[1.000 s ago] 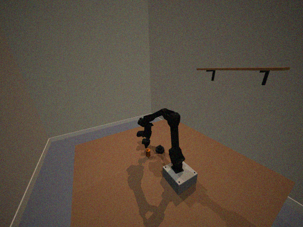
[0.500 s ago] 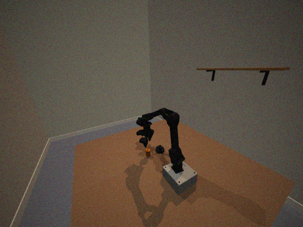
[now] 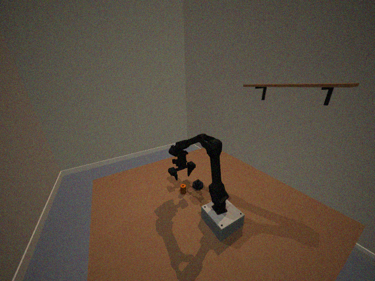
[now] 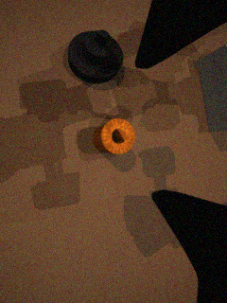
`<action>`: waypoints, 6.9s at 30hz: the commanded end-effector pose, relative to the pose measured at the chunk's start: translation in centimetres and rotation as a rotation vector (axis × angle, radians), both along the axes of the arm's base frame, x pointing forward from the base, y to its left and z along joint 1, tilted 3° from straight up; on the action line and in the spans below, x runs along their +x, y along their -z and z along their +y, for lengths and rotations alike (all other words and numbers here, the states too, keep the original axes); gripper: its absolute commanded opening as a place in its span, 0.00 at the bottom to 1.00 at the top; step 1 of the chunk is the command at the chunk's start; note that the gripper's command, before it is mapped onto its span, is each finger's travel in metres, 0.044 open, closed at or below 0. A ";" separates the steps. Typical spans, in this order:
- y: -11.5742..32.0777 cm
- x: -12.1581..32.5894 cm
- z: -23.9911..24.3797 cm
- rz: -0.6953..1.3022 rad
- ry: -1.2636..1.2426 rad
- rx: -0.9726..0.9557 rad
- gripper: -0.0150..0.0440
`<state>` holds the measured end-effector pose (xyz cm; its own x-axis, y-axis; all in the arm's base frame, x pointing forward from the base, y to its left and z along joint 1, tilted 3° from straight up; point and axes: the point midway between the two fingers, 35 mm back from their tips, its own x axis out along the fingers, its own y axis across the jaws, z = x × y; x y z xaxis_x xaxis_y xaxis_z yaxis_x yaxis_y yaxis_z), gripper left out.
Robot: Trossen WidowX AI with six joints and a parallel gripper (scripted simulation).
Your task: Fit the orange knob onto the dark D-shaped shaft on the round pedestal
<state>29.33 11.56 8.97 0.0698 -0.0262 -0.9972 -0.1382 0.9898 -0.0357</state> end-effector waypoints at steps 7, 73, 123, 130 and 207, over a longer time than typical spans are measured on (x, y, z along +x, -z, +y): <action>3.5 0.2 -0.2 -0.001 0.085 0.002 1.00; 11.7 0.7 -0.4 -0.001 0.085 0.001 0.53; -0.2 1.2 -4.7 0.005 0.132 0.002 0.25; 0.5 1.7 -6.9 0.002 0.120 0.000 0.25; 4.5 2.6 -13.2 0.003 -0.118 -0.026 0.25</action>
<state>31.61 -1.64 4.34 0.0666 -0.0449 -0.9968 -0.2034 0.9774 -0.0576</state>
